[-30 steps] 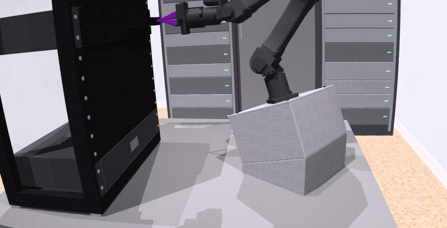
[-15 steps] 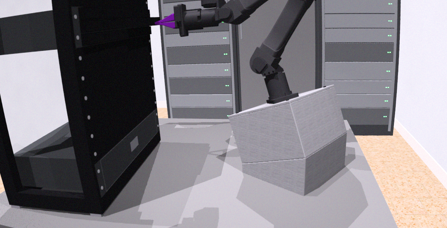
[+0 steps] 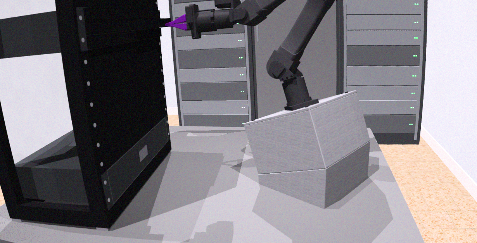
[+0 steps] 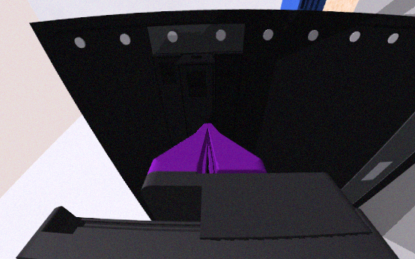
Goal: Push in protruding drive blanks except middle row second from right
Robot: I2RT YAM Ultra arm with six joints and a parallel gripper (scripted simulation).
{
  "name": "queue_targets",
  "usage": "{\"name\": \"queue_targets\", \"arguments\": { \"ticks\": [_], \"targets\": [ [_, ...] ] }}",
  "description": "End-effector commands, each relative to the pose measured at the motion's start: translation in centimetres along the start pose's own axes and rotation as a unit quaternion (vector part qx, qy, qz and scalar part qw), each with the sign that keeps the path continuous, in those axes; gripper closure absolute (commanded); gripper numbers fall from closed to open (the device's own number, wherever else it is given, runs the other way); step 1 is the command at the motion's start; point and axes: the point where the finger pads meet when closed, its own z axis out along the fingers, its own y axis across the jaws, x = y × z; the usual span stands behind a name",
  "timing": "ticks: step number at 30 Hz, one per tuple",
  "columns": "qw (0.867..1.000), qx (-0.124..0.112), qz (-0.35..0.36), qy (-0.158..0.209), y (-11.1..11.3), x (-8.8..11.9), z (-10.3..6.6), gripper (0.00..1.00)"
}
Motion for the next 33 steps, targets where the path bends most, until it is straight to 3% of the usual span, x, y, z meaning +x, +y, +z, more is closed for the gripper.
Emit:
{"name": "queue_targets", "arguments": {
  "ticks": [1, 28, 33],
  "targets": [
    [1.0, -0.025, -0.015, -0.005, 2.6, -0.6, 1.2, 1.0],
    [1.0, -0.025, -0.015, -0.005, 2.9, -0.7, 1.6, 1.0],
    [1.0, -0.025, -0.015, -0.005, 3.5, -1.0, 2.4, 1.0]
  ]
}}
